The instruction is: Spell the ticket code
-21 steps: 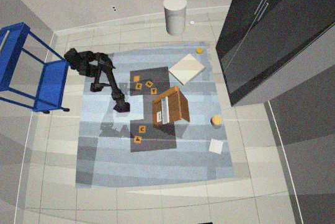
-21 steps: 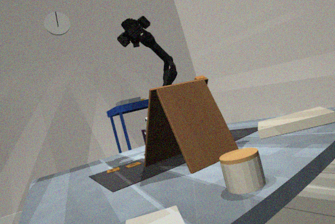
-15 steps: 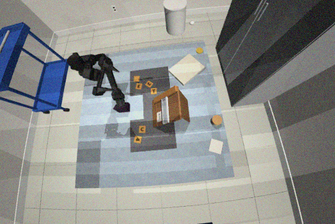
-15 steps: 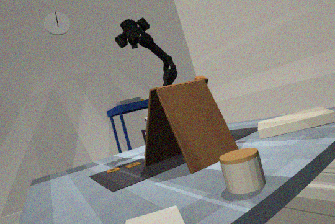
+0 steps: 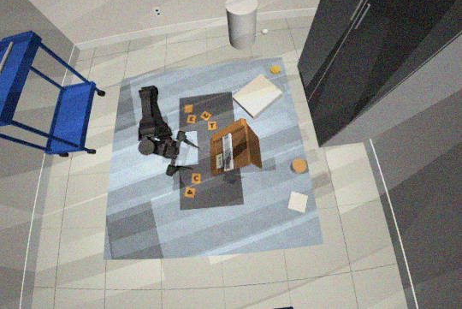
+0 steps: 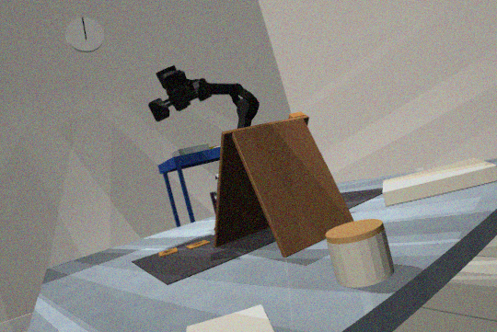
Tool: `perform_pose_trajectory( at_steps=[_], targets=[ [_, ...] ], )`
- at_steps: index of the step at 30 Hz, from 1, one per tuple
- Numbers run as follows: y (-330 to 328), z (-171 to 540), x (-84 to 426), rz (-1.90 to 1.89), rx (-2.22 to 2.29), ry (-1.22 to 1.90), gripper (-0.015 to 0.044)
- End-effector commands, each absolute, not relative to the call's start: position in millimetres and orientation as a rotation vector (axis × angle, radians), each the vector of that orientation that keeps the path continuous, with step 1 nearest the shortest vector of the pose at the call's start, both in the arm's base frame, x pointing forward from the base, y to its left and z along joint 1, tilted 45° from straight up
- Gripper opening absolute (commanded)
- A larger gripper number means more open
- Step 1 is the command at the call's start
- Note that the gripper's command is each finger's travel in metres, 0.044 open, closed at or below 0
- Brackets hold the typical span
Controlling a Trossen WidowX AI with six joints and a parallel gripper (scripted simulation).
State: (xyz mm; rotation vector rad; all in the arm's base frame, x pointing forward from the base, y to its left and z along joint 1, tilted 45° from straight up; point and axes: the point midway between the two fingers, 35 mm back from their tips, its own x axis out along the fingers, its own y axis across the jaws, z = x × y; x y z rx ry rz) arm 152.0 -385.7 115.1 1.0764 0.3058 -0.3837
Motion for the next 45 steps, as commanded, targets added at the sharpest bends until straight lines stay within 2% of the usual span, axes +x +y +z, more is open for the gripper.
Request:
perform_pose_trajectory(
  at_steps=[1, 11, 14, 27, 39, 45],
  targets=[
    [-343.1, 58.7, 168.9, -0.299, 1.015, 0.393, 0.0440],
    [-211.2, -33.6, 184.5, -0.071, 0.870, 0.558, 0.0440],
    [-194.1, -40.5, 183.8, -0.043, 0.853, 0.573, 0.0440],
    [-195.3, -39.8, 184.2, -0.037, 0.841, 0.575, 0.0440],
    [-255.8, 47.4, 213.2, 0.370, -0.035, 0.545, 0.0440],
    [-262.3, 82.8, 219.2, 0.484, -0.275, 0.494, 0.0440]
  ],
)
